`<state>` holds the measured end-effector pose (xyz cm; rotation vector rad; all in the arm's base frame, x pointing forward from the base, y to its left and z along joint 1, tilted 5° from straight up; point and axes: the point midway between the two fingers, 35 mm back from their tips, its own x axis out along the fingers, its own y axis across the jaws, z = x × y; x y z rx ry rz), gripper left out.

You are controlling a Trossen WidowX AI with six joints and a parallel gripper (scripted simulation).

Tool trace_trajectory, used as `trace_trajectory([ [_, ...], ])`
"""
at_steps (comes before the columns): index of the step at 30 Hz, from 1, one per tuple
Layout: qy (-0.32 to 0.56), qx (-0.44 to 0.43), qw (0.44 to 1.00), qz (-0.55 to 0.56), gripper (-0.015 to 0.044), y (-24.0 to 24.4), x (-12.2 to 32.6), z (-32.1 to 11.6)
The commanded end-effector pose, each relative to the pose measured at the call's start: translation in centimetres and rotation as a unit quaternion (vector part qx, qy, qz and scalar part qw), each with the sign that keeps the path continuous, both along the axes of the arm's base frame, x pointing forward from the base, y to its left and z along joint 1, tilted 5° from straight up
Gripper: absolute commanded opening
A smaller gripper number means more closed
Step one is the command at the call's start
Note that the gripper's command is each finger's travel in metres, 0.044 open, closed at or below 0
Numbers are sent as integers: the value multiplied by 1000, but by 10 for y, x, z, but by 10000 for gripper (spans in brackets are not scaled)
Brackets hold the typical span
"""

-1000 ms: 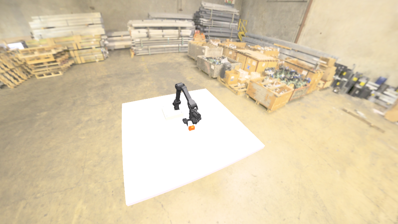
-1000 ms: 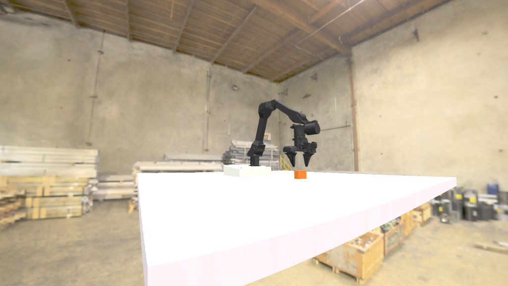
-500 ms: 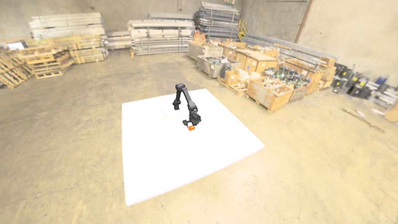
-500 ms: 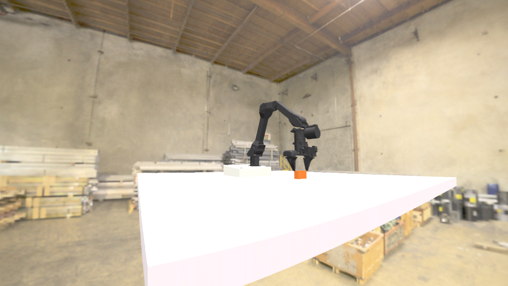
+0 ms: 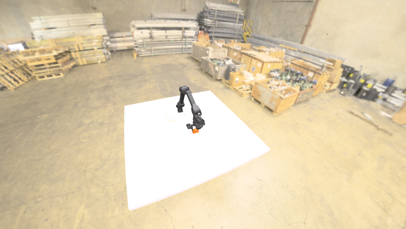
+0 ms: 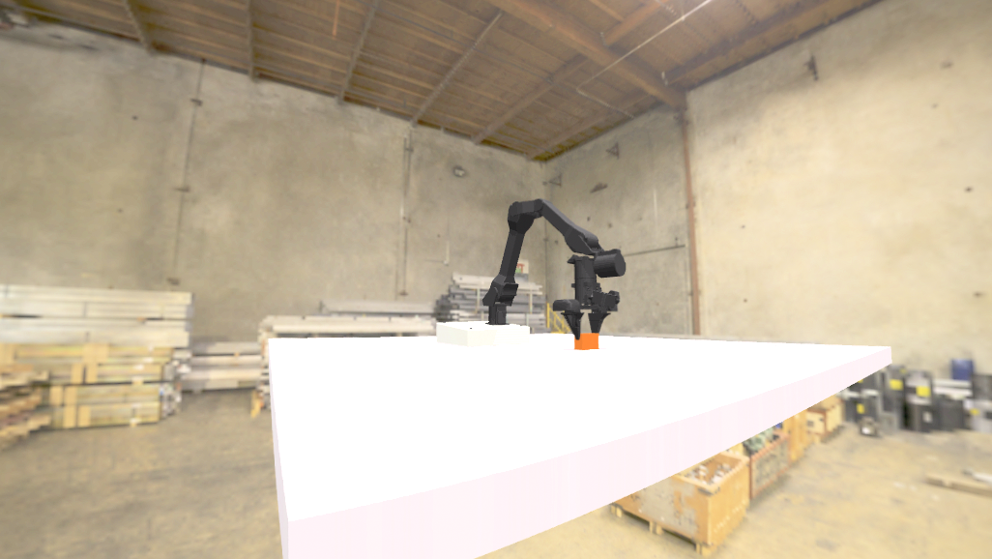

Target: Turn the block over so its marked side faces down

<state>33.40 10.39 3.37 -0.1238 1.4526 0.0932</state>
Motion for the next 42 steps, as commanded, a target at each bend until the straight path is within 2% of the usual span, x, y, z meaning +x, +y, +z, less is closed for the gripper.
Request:
trace_trajectory([
  [1, 3, 0, 1000, 3, 256, 0, 0, -2],
  [18, 3, 0, 1000, 3, 143, 0, 0, -2],
  [23, 3, 0, 1000, 3, 11, 1, -3, 23],
  [24, 3, 0, 1000, 3, 0, 1, -3, 27],
  [30, -3, 1, 1000, 3, 0, 1, -3, 27],
  [42, -98, 13, 995, 9, 0, 2, 0, 18],
])
